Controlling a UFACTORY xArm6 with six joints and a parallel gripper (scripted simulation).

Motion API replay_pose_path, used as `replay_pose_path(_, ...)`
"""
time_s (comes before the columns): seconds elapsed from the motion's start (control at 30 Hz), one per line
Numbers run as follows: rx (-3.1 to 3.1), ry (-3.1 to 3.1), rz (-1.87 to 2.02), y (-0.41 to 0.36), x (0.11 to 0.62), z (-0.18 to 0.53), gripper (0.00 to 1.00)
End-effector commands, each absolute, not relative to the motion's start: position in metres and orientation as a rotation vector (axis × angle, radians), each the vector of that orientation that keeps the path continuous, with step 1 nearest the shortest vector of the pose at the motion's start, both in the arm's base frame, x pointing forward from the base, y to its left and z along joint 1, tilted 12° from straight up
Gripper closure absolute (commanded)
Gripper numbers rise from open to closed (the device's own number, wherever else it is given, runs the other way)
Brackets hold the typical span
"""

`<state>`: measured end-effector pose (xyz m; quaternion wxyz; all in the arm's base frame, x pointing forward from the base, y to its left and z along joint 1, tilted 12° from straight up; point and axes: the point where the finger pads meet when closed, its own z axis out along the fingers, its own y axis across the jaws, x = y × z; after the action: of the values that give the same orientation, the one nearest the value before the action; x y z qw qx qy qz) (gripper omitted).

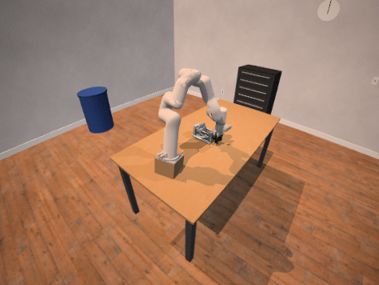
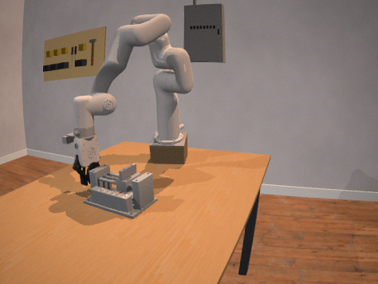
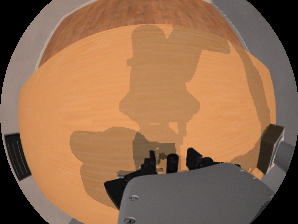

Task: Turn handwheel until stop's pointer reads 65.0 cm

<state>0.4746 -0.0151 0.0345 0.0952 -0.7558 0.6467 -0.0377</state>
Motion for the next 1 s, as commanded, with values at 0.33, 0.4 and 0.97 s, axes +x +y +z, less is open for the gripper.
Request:
replay_pose_path(0.33,-2.239,1.915,-0.116,-0.022,0.462,0.109,0.43)
replay_pose_path(0.4,-2.239,1.915,-0.116,-0.024,0.459,0.127,0.43)
replay_pose_path(0.97,-2.239,1.915,-0.116,-0.025,0.458,0.134,0.43)
